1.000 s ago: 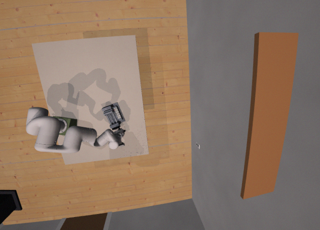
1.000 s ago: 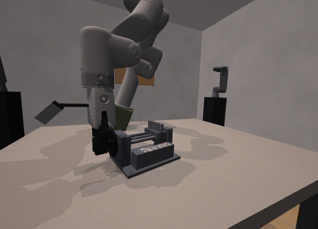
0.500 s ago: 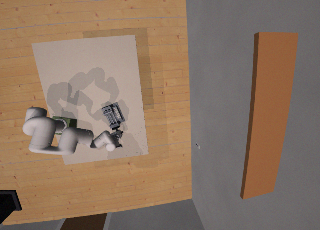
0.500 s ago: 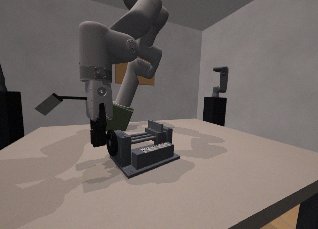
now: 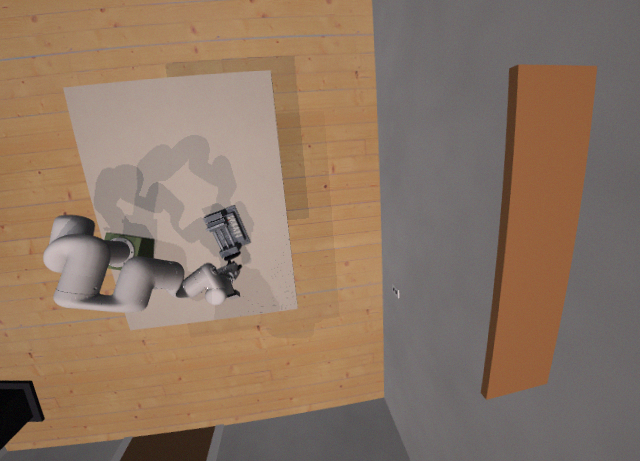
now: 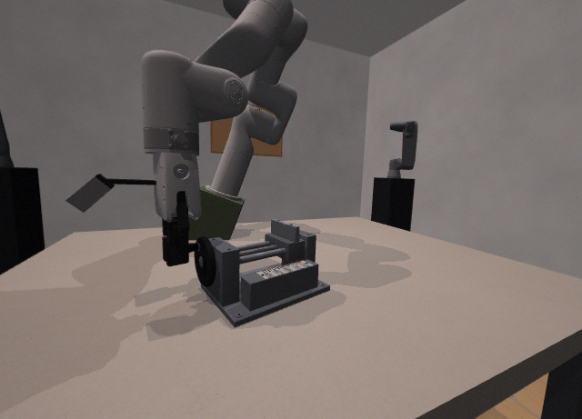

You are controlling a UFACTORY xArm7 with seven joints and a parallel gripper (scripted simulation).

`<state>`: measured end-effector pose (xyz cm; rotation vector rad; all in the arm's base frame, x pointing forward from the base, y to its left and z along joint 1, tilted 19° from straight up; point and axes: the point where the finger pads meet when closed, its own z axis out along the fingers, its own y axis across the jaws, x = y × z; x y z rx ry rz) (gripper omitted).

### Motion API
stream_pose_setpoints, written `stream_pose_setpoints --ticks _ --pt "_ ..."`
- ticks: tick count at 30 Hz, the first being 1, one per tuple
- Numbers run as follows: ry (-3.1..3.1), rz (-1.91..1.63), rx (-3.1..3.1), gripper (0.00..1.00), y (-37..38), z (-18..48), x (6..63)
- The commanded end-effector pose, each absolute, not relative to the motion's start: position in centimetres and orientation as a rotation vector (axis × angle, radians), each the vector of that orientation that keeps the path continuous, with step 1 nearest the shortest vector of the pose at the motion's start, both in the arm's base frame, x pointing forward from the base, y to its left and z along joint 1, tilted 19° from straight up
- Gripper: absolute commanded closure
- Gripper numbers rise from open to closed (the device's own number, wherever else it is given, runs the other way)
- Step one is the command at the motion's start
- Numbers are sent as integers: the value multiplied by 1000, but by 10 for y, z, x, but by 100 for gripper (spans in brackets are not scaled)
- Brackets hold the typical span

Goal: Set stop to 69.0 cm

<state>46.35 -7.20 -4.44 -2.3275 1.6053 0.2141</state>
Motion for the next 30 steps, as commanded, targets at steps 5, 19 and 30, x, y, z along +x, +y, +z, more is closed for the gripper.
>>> stream_pose_setpoints --ticks 5,19,30 --pt "1605 204 -2326 94 -72 -57 457" --pt "1605 204 -2326 94 -65 -77 460" --pt "1605 204 -2326 94 -57 -86 471"
